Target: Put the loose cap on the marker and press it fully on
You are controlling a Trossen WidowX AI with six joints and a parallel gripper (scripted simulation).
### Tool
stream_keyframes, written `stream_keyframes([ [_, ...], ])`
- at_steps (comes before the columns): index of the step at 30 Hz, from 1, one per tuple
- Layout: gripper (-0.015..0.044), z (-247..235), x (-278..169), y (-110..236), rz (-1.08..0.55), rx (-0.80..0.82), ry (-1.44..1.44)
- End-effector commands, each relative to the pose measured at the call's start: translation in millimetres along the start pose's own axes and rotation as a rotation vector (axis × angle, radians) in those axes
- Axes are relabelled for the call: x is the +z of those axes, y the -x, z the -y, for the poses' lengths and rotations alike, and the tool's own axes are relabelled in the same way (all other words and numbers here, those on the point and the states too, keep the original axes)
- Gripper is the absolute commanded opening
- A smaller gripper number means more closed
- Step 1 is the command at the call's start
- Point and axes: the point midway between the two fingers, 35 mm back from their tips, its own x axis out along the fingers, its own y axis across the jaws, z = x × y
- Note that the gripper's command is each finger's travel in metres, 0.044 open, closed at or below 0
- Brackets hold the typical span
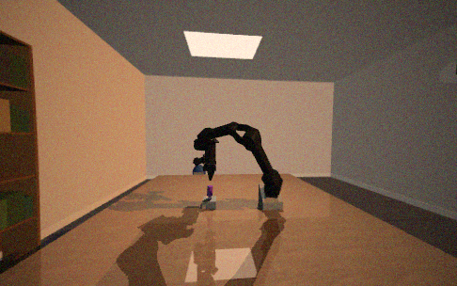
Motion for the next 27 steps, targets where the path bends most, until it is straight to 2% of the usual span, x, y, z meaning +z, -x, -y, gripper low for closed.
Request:
stream_keyframes([
  [1,0.0000,0,0,-1,0.000,0.001,-0.011],
  [27,0.0000,-1,0,-35,0.000,0.002,-0.011],
])
